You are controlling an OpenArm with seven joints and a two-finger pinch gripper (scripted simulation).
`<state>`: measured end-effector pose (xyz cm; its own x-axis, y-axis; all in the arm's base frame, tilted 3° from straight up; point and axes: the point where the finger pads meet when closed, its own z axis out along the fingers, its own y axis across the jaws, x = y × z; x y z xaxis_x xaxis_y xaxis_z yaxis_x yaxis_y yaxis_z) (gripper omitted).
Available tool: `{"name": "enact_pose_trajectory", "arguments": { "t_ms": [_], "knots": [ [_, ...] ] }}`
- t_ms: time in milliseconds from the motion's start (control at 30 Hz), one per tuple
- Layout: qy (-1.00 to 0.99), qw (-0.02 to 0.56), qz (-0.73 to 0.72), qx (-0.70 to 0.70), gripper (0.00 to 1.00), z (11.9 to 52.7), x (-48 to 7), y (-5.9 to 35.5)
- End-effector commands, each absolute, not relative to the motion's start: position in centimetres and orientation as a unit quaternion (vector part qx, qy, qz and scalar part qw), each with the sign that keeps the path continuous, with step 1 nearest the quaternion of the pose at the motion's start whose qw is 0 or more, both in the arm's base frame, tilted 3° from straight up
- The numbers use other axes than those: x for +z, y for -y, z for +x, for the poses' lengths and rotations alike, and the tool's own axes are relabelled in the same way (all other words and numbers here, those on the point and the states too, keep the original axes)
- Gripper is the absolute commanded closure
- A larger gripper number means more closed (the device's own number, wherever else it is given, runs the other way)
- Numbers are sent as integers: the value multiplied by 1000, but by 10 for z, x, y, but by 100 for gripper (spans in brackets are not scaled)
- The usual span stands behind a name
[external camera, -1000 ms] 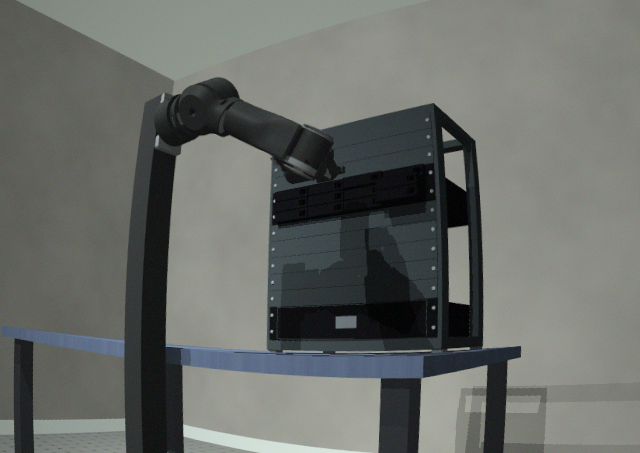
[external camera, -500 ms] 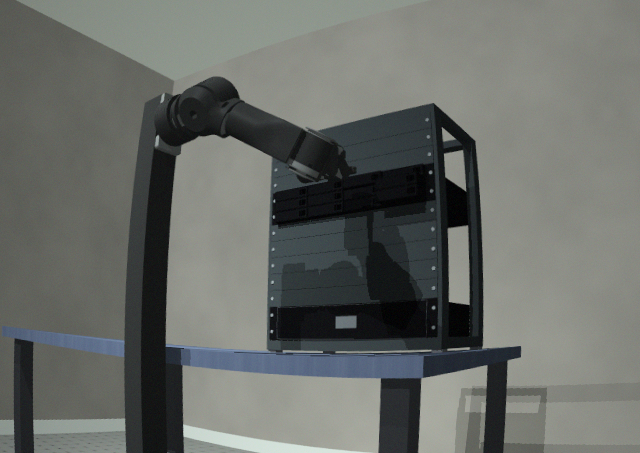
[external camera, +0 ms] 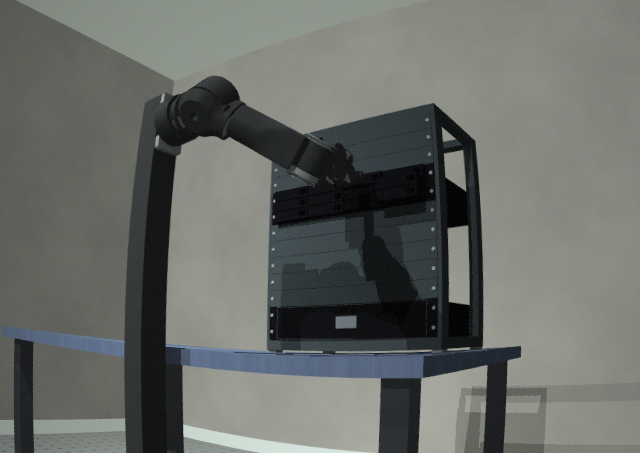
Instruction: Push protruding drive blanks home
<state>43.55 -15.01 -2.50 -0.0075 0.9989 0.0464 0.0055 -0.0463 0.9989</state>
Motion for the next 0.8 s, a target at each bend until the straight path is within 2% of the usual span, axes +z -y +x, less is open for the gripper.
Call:
{"name": "enact_pose_trajectory", "arguments": {
  "t_ms": [0,767],
  "knots": [
    [-490,487,506,516,100,435,-22,149],
    [-490,487,506,516,100,435,-19,146]
  ]
}}
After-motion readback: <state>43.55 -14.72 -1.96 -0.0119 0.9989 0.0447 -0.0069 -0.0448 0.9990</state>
